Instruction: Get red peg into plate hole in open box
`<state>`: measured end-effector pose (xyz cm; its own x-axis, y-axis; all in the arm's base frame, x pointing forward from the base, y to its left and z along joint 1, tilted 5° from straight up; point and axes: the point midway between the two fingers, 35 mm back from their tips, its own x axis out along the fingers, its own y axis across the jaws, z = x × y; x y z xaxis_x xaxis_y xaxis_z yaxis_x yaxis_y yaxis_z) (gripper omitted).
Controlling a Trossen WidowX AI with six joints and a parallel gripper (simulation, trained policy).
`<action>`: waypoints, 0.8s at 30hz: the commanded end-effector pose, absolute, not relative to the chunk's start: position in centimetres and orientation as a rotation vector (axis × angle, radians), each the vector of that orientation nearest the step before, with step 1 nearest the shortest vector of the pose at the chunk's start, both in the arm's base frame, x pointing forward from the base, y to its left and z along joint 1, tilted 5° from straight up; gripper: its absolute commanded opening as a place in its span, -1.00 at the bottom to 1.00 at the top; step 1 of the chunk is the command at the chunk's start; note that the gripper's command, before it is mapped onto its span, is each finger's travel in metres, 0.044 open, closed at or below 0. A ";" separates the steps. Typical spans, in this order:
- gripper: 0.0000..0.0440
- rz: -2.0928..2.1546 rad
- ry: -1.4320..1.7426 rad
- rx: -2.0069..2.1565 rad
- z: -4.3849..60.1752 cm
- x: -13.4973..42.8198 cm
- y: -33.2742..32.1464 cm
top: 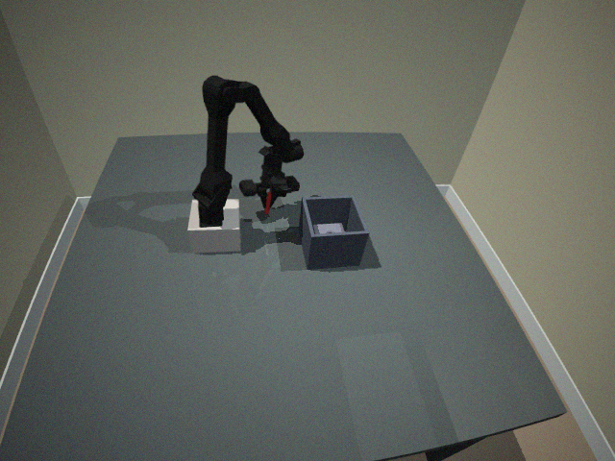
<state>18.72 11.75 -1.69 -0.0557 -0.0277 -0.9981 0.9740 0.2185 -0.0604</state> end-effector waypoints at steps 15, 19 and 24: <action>-1.00 -0.978 1.277 1.141 2.3 21.9 13.2; -1.00 -0.937 1.257 1.171 3.8 22.8 13.4; -1.00 -0.888 1.227 1.196 6.0 24.1 13.3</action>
<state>23.46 13.39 4.88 0.1420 0.0953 -0.9853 0.9695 0.1874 0.1578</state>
